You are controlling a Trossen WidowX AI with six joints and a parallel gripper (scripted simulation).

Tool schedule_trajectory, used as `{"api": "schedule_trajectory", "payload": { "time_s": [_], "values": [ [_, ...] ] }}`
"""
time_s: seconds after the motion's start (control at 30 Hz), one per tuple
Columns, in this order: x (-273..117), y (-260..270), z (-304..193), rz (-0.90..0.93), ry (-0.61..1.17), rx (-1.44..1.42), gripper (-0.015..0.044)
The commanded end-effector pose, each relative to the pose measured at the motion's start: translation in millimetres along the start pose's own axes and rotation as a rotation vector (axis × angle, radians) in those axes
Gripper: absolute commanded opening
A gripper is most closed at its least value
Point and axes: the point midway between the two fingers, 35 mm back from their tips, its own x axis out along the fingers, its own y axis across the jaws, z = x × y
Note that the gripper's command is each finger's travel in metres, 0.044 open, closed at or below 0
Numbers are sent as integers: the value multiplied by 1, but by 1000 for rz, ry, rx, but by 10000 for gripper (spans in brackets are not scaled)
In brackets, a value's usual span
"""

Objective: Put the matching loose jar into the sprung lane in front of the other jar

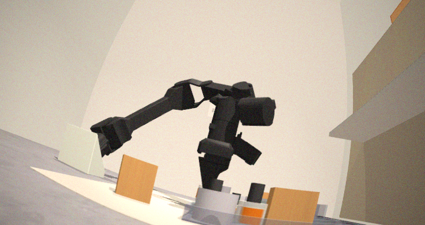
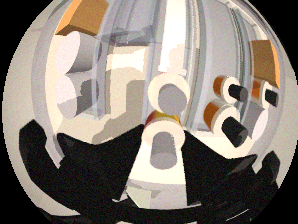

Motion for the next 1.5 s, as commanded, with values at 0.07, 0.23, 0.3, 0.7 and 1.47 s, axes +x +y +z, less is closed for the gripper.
{"api": "schedule_trajectory", "payload": {
  "time_s": [0.07,0.23,0.3,0.7,1.47],
  "values": [
    [-3,0,8,2,-20,-5,0],
    [-3,0,10,2,-20,-5,0],
    [-3,0,11,2,-20,-5,0],
    [-5,0,15,2,-20,-5,0],
    [-5,2,19,3,-20,-6,0]
  ]
}}
